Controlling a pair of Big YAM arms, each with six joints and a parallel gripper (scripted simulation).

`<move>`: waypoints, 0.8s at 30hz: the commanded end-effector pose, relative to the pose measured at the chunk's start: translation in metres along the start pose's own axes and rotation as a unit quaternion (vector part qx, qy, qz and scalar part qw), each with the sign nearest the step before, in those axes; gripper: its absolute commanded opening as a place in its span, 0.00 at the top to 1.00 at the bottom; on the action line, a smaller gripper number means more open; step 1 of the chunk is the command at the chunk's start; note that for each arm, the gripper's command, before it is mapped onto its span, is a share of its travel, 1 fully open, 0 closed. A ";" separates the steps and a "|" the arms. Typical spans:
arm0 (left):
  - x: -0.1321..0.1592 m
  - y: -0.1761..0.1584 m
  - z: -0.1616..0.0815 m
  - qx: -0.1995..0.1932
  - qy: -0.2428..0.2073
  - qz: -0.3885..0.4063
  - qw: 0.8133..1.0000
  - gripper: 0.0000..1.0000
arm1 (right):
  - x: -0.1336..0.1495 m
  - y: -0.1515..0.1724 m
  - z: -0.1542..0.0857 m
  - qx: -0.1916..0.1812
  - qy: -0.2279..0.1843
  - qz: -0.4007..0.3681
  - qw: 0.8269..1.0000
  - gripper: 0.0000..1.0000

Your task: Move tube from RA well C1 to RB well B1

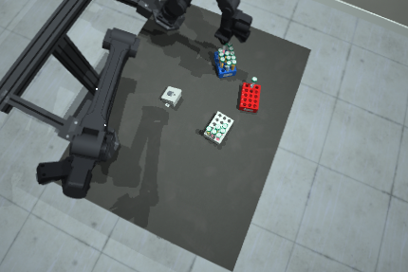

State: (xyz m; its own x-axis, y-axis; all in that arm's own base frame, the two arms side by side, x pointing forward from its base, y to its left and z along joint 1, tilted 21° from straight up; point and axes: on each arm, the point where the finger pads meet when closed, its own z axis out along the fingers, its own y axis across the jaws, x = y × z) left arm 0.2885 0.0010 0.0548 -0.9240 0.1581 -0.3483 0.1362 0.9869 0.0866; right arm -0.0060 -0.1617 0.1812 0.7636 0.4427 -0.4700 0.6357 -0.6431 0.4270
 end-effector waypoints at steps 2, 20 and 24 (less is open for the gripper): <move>-0.007 -0.002 -0.010 -0.001 -0.009 0.002 1.000 1.00 | -0.008 0.009 -0.011 -0.014 -0.008 0.004 1.000 0.70; -0.022 0.000 -0.035 -0.003 -0.024 0.001 1.000 1.00 | -0.008 0.009 -0.011 -0.014 -0.008 0.004 1.000 0.70; -0.023 0.000 -0.039 -0.003 -0.025 0.000 1.000 1.00 | -0.008 0.009 -0.011 -0.014 -0.008 0.004 1.000 0.70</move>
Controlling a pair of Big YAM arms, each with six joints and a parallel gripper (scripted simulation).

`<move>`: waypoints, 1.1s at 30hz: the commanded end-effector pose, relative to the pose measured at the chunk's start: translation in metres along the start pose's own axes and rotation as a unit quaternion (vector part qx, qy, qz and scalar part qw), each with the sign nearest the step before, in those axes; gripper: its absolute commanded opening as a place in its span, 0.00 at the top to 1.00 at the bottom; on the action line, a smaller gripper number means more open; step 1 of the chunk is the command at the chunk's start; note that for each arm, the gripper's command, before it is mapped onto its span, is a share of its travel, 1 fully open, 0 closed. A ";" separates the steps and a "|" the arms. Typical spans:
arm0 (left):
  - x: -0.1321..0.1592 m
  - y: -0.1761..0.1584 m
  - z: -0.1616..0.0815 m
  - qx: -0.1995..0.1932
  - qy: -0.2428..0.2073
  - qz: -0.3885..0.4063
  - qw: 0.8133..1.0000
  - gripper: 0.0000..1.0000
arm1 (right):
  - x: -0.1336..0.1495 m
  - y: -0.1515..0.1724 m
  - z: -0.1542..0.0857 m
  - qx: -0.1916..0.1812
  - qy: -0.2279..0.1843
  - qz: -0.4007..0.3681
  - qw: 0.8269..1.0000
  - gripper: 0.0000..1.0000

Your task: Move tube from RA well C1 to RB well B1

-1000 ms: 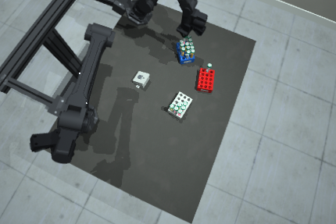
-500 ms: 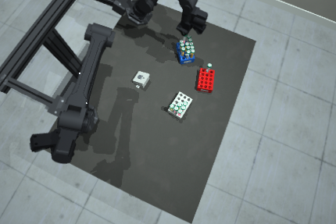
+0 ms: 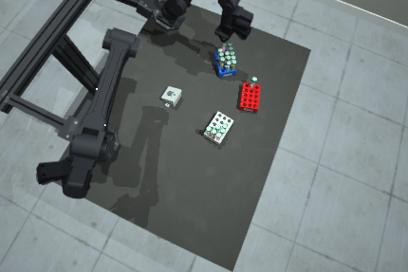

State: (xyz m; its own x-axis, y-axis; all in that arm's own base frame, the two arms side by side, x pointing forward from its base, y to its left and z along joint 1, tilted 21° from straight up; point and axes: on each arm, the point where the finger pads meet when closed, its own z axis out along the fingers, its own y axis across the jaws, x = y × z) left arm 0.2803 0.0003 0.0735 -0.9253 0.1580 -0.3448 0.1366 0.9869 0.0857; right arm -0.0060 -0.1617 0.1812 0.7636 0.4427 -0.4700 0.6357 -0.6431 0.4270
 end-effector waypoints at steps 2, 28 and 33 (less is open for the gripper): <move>-0.019 0.000 -0.019 -0.003 -0.023 0.000 1.000 1.00 | -0.008 0.009 -0.011 -0.014 -0.008 0.004 1.000 0.70; -0.021 0.000 -0.044 -0.003 -0.027 0.000 1.000 1.00 | -0.008 0.009 -0.011 -0.014 -0.008 0.004 1.000 0.70; -0.023 0.001 -0.050 -0.004 -0.029 0.000 1.000 1.00 | -0.008 0.009 -0.011 -0.014 -0.008 0.004 1.000 0.70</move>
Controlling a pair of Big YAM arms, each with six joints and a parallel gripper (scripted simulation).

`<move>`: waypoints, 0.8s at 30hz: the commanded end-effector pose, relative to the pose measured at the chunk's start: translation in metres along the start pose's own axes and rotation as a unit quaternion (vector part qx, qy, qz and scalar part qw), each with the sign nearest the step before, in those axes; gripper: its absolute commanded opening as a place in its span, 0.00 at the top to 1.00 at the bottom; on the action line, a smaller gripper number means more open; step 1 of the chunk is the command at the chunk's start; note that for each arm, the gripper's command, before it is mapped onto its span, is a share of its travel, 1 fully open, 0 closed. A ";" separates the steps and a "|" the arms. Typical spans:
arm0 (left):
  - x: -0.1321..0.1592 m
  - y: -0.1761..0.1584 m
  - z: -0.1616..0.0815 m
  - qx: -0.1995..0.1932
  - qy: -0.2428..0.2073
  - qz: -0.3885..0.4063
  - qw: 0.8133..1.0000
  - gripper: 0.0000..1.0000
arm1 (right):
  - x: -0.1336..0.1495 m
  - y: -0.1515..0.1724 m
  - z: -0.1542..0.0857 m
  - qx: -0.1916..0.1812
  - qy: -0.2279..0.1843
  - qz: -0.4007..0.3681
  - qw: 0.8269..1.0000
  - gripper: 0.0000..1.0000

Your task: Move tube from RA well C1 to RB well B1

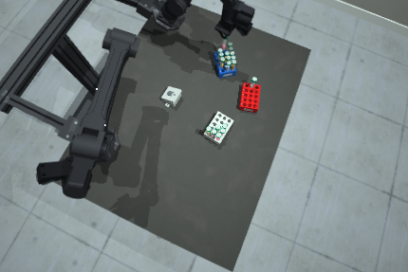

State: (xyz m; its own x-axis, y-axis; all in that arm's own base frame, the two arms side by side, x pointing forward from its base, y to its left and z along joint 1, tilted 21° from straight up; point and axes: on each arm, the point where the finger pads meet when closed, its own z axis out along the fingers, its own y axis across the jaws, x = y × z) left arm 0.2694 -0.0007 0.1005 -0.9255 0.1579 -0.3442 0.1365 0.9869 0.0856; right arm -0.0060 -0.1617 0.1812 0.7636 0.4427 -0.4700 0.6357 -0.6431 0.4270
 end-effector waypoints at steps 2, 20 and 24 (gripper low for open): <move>0.002 -0.005 -0.006 -0.001 -0.004 0.000 1.000 1.00 | -0.008 0.009 -0.011 -0.014 -0.008 0.004 1.000 0.70; 0.022 -0.024 -0.004 -0.001 -0.004 0.000 1.000 1.00 | -0.008 0.009 -0.011 -0.014 -0.008 0.004 1.000 0.70; 0.026 -0.028 -0.004 -0.001 -0.004 0.000 1.000 1.00 | -0.008 0.009 -0.011 -0.014 -0.008 0.004 1.000 0.70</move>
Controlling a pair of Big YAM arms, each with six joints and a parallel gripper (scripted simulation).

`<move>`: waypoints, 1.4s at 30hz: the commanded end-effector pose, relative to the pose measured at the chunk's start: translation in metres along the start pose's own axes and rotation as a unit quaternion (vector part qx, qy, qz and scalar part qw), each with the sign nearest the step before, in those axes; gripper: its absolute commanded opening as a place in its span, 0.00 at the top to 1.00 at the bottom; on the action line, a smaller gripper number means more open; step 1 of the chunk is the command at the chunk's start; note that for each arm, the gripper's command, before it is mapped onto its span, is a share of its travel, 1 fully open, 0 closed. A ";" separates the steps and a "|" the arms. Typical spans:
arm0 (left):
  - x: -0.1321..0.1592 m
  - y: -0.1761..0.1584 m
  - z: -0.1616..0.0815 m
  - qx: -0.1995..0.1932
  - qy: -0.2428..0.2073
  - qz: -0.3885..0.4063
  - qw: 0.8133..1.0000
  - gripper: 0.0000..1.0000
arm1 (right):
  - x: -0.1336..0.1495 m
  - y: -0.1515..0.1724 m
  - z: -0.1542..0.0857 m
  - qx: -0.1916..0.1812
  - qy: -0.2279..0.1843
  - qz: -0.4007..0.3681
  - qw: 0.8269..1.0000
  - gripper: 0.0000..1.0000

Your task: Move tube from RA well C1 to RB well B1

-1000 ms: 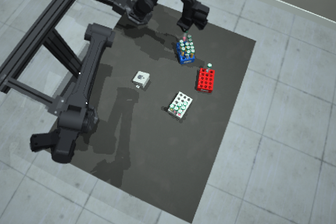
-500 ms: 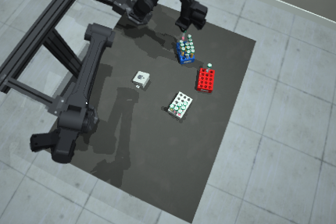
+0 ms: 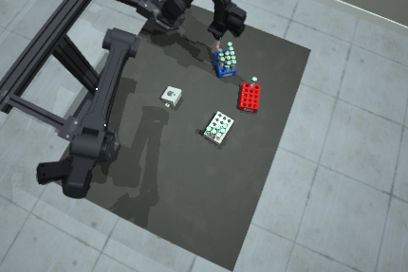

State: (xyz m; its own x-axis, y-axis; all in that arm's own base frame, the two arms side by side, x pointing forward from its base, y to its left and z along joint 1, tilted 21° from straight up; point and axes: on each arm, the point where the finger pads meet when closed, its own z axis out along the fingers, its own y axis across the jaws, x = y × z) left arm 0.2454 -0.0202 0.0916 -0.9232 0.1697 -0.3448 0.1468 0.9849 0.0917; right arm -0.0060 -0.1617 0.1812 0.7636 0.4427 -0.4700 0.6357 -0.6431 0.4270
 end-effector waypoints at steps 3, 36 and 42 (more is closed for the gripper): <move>0.007 -0.009 -0.003 0.000 -0.003 -0.006 1.000 1.00 | -0.008 0.009 -0.011 -0.014 -0.008 0.004 1.000 0.70; -0.042 -0.055 -0.013 0.006 -0.027 -0.010 1.000 1.00 | -0.008 0.009 -0.011 -0.014 -0.008 0.004 1.000 0.70; -0.053 -0.063 -0.013 0.006 -0.026 -0.010 1.000 1.00 | -0.008 0.009 -0.011 -0.014 -0.008 0.004 1.000 0.70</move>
State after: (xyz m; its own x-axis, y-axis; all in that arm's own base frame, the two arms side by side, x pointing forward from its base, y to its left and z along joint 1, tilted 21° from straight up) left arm 0.2594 -0.0770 0.0988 -0.9190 0.1657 -0.3577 0.1440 0.9858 0.0868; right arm -0.0060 -0.1617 0.1812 0.7636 0.4427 -0.4700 0.6357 -0.6431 0.4270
